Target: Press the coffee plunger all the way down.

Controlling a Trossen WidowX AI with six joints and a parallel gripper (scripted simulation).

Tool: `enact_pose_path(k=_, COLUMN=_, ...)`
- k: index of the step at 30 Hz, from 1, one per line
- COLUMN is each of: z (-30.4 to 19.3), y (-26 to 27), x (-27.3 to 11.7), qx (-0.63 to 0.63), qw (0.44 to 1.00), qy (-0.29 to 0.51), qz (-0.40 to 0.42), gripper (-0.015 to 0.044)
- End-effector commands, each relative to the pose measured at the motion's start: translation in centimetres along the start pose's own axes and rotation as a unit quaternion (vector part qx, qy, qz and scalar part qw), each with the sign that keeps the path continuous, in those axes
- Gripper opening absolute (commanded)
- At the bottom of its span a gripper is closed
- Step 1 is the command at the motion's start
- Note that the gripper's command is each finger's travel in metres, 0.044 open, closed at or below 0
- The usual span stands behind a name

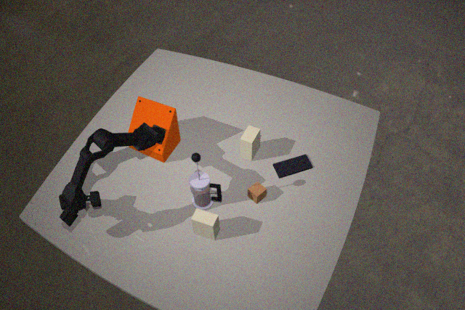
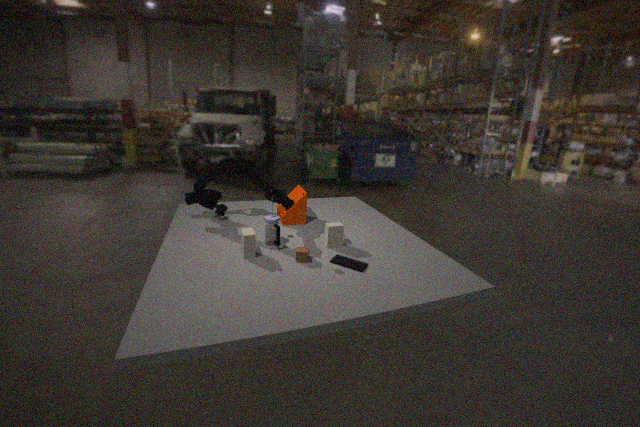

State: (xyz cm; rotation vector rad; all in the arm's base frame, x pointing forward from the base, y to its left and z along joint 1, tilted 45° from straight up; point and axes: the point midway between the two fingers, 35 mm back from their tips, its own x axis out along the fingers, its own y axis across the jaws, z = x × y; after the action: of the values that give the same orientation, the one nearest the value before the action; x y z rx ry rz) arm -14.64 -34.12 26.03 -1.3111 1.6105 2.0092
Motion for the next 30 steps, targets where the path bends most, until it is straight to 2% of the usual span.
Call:
enact_pose_path(k=1, z=-0.9, y=-1.4, x=-1.6, qx=-0.045, qw=0.999, qy=0.026, qz=-0.002, gripper=0.0440)
enact_pose_path(k=8, z=-5.4, y=-7.0, x=-5.8, qx=-0.213, qw=0.974, qy=0.074, qz=0.021, gripper=0.0440)
enact_pose_path(k=16, z=-8.3, y=-14.6, x=-12.0, qx=-0.409, qw=0.900, qy=0.135, qz=0.069, gripper=0.0440)
enact_pose_path(k=23, z=-8.7, y=-21.4, x=-17.7, qx=-0.555, qw=0.798, qy=0.199, qz=0.125, gripper=0.0440)
enact_pose_path(k=30, z=-6.6, y=-28.5, x=-23.7, qx=-0.691, qw=0.641, qy=0.267, qz=0.200, gripper=0.0440)
